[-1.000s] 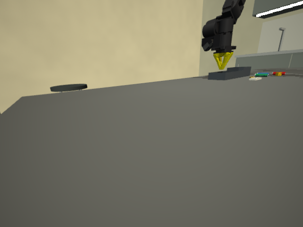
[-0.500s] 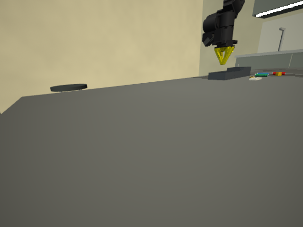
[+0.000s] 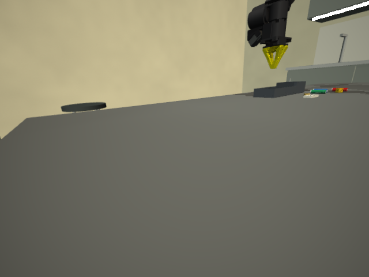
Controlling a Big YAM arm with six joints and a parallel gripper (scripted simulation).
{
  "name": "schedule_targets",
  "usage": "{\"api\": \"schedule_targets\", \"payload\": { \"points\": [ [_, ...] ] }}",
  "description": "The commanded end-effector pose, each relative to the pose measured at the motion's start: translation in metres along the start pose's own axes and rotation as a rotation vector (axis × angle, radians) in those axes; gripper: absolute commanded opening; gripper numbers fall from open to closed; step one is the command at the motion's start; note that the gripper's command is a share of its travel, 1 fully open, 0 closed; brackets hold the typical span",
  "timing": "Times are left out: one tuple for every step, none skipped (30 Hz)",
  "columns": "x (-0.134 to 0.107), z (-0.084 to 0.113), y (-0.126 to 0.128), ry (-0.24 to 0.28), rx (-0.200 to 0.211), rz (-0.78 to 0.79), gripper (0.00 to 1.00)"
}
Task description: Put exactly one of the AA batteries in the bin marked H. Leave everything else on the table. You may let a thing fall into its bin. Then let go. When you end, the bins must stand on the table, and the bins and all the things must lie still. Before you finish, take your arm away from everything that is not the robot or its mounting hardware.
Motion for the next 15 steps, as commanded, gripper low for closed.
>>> {"api": "schedule_targets", "payload": {
  "points": [
    [0.006,0.048,0.010,-0.034,0.035,-0.008,0.09],
    [0.006,0.056,0.009,-0.034,0.035,-0.008,0.09],
    [0.005,0.064,0.009,-0.033,0.035,-0.008,0.09],
    [0.005,0.073,0.009,-0.033,0.035,-0.008,0.09],
    [0.005,0.081,0.008,-0.033,0.035,-0.008,0.09],
    [0.005,0.089,0.008,-0.033,0.035,-0.009,0.09],
    [0.005,0.098,0.008,-0.034,0.036,-0.010,0.09],
    [0.006,0.106,0.007,-0.037,0.037,-0.012,0.09],
    [0.008,0.115,0.007,-0.039,0.038,-0.014,0.09],
    [0.011,0.125,0.007,-0.044,0.041,-0.019,0.09],
    [0.010,0.127,0.007,-0.043,0.040,-0.018,0.09],
    [0.010,0.127,0.007,-0.043,0.040,-0.018,0.09],
    [0.010,0.127,0.007,-0.043,0.040,-0.018,0.09],
    [0.001,0.116,0.013,-0.017,0.029,0.005,0.09],
    [0.000,0.113,0.010,-0.010,0.024,0.002,0.09]
  ]
}}
Point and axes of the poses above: the point where the finger pads meet when closed, its own z axis back along the fingers, its own y axis across the jaws, x = y × z, the point moved 10 cm from there along z, back along the fingers, and after that the axes turned 5 degrees about -z, right-handed, at the moved point
